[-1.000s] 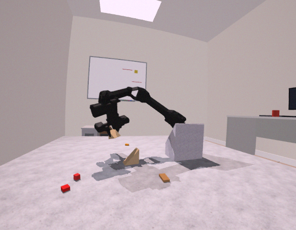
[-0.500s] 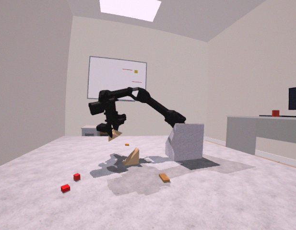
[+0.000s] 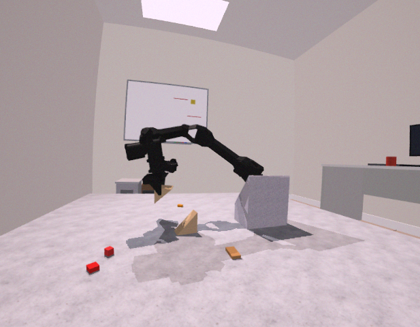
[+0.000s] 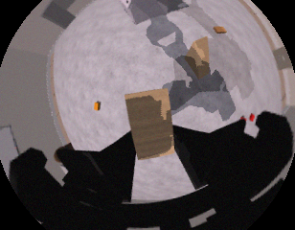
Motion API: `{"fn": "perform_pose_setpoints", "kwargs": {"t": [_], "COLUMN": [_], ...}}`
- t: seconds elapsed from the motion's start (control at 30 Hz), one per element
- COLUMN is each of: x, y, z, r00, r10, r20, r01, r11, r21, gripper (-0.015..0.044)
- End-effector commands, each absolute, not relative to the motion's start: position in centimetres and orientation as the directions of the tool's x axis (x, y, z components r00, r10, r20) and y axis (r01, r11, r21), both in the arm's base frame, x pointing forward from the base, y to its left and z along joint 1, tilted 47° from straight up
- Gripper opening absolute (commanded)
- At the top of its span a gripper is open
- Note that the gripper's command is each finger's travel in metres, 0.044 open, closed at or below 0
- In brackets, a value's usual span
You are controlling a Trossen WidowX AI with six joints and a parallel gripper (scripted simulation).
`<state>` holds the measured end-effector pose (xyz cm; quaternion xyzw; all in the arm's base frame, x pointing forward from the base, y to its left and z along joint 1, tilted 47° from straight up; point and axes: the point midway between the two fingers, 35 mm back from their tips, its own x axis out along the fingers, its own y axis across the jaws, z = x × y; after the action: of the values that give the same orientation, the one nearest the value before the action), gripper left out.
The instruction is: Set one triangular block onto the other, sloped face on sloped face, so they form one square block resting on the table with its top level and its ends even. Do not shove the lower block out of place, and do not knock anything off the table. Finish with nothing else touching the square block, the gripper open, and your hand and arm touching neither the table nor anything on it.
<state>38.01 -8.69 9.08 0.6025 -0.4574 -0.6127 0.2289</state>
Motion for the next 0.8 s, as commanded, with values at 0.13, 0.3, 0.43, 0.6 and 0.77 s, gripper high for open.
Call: {"fn": "perform_pose_setpoints", "kwargs": {"t": [0.13,0.3,0.43,0.6,0.77], "x": [38.3,38.5,38.6,38.6,38.8], "y": [-8.6,-8.6,-8.6,-8.5,-6.7], "z": [9.4,9.6,9.8,9.7,8.7], "r00": [-0.172,-0.173,-0.171,-0.171,-0.167], "r10": [-0.787,-0.758,-0.738,-0.737,-0.732], "r20": [-0.592,-0.629,-0.652,-0.654,-0.660], "r01": [-0.076,0.057,0.146,0.150,0.151], "r11": [-0.589,-0.645,-0.674,-0.675,-0.681], "r21": [0.805,0.762,0.724,0.722,0.717], "gripper": [0.0000,0.0000,0.0000,0.0000,0.0000]}}
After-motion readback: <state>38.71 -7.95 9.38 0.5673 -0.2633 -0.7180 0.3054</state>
